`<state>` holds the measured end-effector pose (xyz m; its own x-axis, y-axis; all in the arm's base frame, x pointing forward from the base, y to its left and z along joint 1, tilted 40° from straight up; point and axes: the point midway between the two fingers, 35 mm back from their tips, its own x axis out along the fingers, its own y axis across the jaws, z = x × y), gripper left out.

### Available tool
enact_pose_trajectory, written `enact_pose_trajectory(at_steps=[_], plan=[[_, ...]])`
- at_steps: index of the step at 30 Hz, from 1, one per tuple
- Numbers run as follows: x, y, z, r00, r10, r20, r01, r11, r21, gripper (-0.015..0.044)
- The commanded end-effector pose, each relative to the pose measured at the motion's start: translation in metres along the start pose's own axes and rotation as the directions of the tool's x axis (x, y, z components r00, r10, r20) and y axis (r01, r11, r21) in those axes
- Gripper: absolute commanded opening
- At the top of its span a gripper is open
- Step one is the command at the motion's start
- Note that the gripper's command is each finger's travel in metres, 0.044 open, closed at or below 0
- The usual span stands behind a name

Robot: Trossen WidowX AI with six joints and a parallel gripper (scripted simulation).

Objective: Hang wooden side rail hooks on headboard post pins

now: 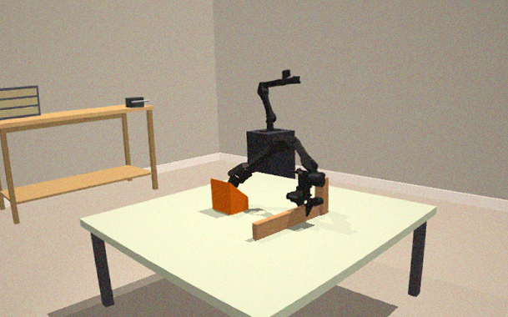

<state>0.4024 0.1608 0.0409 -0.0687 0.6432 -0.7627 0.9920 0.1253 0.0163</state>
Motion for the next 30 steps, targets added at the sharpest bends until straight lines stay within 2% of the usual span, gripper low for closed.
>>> enact_pose_trajectory(at_steps=[1,30], plan=[[-0.0001,-0.0032,0.0004,1.000,-0.003,0.001,0.003,0.999,-0.032,0.0000],[-0.0026,-0.0014,0.0003,1.000,-0.003,0.002,0.003,0.999,-0.033,0.0000]])
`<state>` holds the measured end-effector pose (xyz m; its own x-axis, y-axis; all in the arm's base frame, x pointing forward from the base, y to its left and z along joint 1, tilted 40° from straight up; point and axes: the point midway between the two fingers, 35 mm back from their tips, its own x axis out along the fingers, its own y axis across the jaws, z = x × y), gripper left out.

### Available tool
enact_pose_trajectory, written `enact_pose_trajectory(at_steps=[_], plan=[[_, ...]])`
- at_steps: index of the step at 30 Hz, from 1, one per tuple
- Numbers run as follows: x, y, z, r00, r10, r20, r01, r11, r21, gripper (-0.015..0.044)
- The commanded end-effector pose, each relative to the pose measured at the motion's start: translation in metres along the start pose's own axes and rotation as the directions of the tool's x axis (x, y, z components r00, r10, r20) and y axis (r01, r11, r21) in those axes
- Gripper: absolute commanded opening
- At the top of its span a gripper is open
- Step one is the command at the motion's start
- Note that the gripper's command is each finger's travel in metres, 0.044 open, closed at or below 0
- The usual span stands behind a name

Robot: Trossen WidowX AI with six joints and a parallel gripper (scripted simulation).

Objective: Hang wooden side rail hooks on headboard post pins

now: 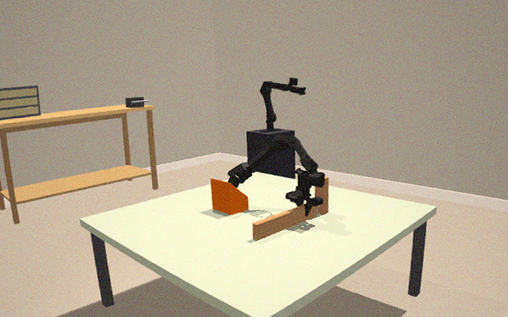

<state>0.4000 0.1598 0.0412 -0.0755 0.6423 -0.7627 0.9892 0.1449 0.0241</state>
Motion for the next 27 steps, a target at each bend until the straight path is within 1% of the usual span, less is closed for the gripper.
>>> enact_pose_trajectory(at_steps=[1,27], plan=[[-0.0021,0.0010,0.0000,1.000,0.004,0.002,-0.004,1.000,-0.013,0.0000],[-0.0064,0.0010,0.0000,1.000,0.004,0.002,-0.004,1.000,-0.013,0.0000]])
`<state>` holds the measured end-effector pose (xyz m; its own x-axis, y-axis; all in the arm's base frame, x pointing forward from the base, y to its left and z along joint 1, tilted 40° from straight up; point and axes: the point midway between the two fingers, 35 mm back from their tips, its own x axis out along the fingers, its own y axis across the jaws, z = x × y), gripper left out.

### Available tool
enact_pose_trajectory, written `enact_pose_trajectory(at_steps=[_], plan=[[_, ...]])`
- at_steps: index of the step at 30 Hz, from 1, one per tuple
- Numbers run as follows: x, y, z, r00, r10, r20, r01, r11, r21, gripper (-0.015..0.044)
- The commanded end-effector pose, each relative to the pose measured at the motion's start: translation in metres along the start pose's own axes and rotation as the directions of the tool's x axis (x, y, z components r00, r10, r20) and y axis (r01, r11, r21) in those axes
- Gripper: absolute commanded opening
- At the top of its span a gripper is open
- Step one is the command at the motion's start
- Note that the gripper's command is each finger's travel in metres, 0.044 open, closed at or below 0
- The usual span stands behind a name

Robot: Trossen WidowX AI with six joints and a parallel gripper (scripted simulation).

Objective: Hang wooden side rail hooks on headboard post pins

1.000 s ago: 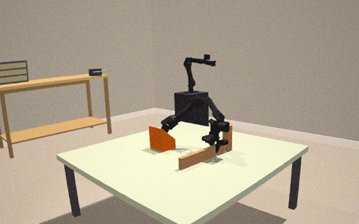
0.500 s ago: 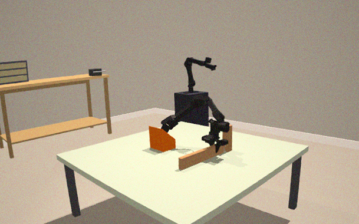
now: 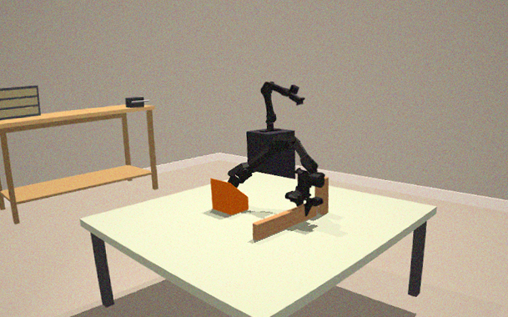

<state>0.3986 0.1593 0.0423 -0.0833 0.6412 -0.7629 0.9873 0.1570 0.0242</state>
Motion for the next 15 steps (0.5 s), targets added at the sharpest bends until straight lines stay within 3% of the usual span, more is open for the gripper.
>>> enact_pose_trajectory(at_steps=[1,15], plan=[[-0.0055,0.0024,0.0006,1.000,0.012,0.002,-0.012,1.000,-0.004,0.0000],[-0.0078,0.0024,0.0006,1.000,0.012,0.002,-0.012,1.000,-0.004,0.0000]])
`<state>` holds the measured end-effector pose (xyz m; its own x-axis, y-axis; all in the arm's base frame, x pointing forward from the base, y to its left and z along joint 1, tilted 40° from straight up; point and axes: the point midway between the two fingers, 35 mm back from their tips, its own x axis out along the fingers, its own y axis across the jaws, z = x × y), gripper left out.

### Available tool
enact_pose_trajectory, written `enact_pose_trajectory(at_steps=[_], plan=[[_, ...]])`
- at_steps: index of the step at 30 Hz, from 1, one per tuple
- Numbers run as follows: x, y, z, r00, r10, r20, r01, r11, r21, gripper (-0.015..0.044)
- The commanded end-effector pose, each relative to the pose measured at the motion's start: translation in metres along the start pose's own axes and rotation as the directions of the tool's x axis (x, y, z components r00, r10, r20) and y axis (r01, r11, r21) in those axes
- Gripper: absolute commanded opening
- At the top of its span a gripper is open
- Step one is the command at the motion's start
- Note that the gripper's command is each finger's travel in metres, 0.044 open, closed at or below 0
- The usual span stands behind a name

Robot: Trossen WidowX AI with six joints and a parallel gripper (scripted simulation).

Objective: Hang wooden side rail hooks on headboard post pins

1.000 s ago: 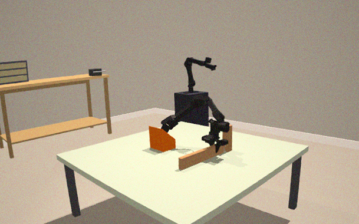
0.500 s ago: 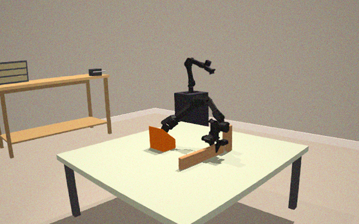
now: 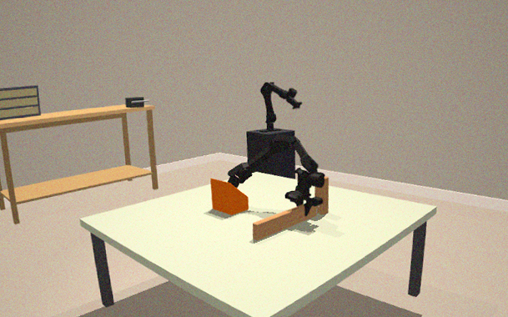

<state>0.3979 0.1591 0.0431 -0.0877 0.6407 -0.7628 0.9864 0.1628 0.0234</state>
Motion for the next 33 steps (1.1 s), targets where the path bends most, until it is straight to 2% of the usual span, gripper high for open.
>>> enact_pose_trajectory(at_steps=[1,33], plan=[[-0.0074,0.0031,0.0011,1.000,0.016,0.002,-0.016,1.000,0.000,0.0000],[-0.0127,0.0030,0.0011,1.000,0.016,0.003,-0.016,1.000,0.000,0.0000]])
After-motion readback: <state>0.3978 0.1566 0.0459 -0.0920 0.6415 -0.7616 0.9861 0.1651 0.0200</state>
